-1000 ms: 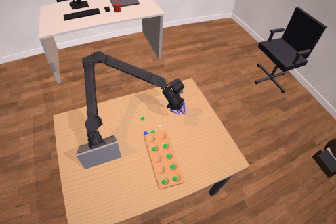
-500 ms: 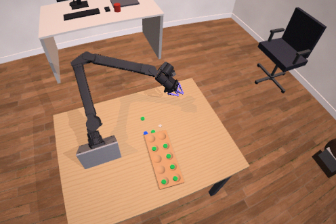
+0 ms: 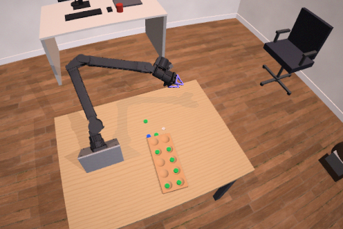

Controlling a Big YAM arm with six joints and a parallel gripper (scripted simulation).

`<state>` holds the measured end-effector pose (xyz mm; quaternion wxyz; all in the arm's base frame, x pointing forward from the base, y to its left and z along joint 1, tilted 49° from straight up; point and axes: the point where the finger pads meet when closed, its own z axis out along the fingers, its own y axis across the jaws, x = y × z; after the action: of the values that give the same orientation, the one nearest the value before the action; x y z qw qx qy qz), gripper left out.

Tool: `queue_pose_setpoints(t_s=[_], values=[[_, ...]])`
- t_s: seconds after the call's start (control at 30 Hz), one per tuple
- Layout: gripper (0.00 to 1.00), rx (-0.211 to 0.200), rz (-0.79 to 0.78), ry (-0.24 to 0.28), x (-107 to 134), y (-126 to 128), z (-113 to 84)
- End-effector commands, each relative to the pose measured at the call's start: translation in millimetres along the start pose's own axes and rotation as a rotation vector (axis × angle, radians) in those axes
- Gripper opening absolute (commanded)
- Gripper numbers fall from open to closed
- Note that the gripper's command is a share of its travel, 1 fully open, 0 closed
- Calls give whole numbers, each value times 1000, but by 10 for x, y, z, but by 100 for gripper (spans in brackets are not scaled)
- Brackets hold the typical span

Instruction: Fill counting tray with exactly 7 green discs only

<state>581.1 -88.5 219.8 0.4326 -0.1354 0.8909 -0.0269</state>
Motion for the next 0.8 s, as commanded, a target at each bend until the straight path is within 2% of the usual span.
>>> queue_pose_setpoints(t_s=[0.0,0.03,0.07,0.1,0.13,0.2,0.27,0.3,0.33,0.37,0.43,0.47,0.5,0.53,0.57,0.63,0.7,0.73,0.77], values=[[44,44,2,-104,-526,-110,-238],[44,62,22,-87,-437,-255,-267],[44,62,32,-68,-336,-281,-225],[44,65,32,-144,-578,49,-392],[44,65,32,-144,-578,49,-392],[44,81,23,-188,-842,-36,-488],[44,80,23,-186,-827,-31,-482],[44,97,57,-233,-884,124,-654],[44,97,57,-233,-884,124,-654],[44,107,51,-263,-1057,73,-729],[44,107,51,-263,-1057,73,-729],[44,124,61,-262,-1053,-43,-753],[44,124,78,-216,-878,-113,-612],[44,123,87,-327,-1175,208,-947],[44,123,87,-327,-1175,208,-947],[44,135,80,-370,-1418,143,-1074],[44,135,80,-369,-1413,144,-1071],[44,134,87,-344,-1313,127,-1013],[44,142,122,-425,-1445,298,-1269]])
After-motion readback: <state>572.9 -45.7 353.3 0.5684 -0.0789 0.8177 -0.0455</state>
